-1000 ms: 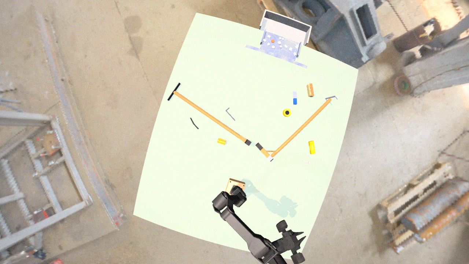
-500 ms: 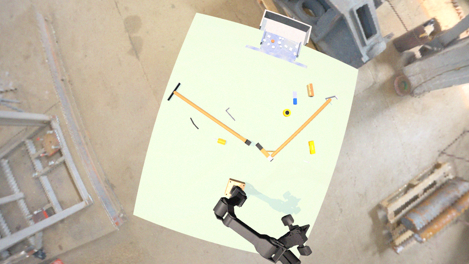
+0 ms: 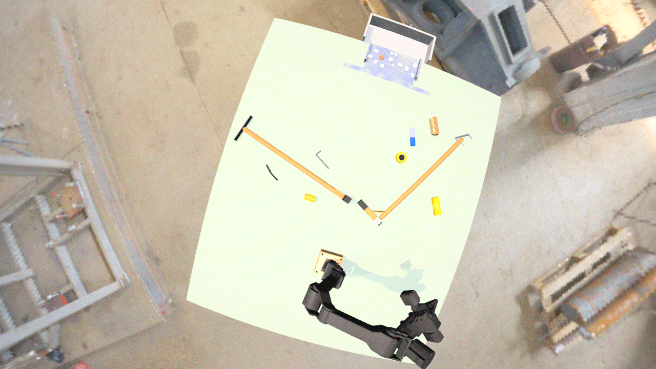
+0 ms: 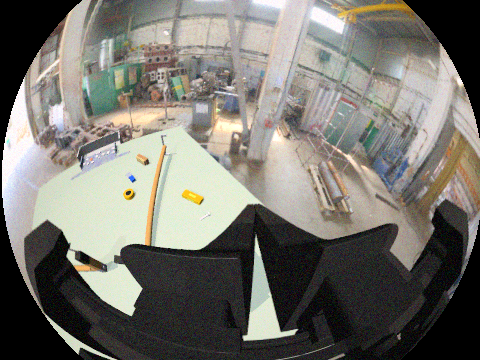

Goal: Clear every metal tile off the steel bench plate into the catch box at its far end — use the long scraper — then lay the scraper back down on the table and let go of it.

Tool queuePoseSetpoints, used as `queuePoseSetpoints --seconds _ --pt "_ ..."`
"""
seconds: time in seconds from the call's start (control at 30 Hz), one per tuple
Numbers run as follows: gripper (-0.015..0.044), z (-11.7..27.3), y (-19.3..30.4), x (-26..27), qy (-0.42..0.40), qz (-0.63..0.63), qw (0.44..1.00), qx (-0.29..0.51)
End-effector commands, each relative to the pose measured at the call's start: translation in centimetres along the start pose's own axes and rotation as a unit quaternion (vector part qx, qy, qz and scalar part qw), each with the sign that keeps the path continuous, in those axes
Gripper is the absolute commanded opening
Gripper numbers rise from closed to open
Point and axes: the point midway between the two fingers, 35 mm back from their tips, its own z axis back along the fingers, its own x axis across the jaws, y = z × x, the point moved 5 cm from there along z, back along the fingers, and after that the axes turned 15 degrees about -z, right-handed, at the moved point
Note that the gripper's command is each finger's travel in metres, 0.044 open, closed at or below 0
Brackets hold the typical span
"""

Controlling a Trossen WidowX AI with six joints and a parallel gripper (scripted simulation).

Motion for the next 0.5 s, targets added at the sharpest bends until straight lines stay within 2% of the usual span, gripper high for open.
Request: queuePoseSetpoints --seconds 0.0,0.47 --pt "0.0000 -0.8 -0.2 0.5 -0.012 -0.022 1.000 0.010" --pt "0.0000 -4.1 -0.7 3.3 -0.068 -0.105 0.990 0.057"
